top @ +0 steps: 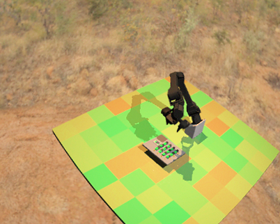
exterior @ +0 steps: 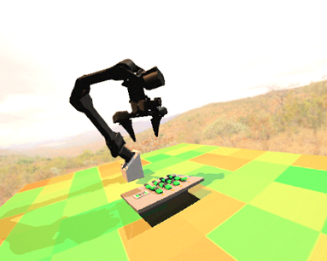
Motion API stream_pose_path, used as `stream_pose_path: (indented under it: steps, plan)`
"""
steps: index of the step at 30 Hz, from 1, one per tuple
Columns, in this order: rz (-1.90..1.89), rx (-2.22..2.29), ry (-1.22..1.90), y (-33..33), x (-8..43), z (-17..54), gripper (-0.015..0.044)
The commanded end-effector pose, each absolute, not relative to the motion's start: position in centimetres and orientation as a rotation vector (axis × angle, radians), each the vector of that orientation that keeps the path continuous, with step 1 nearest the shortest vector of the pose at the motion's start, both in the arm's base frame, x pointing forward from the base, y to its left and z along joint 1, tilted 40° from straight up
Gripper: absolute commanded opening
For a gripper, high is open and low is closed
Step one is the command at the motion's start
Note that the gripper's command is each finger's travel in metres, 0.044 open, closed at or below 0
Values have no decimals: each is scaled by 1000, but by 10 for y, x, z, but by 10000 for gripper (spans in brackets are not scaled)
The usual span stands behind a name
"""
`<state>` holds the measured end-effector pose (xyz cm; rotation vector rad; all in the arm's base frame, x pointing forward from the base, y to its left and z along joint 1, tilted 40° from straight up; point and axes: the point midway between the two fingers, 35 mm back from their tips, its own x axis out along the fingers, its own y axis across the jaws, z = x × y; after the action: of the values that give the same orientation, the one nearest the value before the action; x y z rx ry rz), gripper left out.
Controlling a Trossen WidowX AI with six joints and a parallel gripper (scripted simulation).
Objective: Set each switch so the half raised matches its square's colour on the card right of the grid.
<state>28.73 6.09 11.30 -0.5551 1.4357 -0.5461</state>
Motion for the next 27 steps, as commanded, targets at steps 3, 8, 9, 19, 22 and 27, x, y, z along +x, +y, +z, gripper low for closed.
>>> stream_pose_path:
  steps: [3,8,9,19,22,27]
  plan:
    - [-540,-542,1428,43,302,100,321]
    - [-549,-526,1391,-17,336,67,190]
    - [-550,-526,1389,-20,337,66,164]
    - [-544,-530,1370,-37,339,46,0]
    - [-542,-532,1364,-43,339,40,0]
    - [-543,-532,1364,-43,340,39,0]
